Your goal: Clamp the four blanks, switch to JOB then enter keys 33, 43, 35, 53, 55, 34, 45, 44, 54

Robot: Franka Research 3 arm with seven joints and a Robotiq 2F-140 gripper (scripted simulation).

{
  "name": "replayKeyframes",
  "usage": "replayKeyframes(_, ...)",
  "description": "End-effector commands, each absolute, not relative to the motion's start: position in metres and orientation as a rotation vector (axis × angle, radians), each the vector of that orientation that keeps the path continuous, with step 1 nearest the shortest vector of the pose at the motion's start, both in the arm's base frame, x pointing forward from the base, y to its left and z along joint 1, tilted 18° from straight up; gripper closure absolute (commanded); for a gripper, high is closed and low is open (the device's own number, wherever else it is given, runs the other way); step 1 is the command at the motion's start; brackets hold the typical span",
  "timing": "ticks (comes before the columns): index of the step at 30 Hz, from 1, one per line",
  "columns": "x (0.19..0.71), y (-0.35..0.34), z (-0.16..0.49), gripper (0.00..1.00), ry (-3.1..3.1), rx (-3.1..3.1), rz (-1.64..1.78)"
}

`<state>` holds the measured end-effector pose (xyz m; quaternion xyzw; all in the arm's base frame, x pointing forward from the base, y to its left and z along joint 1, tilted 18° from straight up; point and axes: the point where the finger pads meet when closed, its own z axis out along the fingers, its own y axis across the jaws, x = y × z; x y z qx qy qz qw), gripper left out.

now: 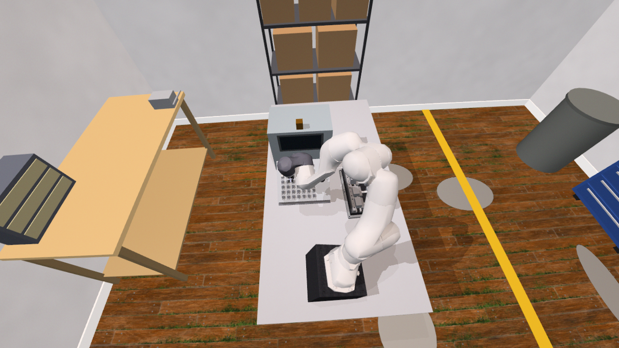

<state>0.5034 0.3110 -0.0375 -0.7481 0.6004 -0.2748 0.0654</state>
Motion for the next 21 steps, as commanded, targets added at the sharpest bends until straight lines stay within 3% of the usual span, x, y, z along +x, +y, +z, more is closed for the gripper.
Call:
replayKeyframes(1, 0.501, 0.312, -0.038, 1.00, 1.831, -2.222, -0.824)
replayKeyframes(21, 0.511, 0.307, -0.054, 1.00, 1.831, -2.222, -0.824)
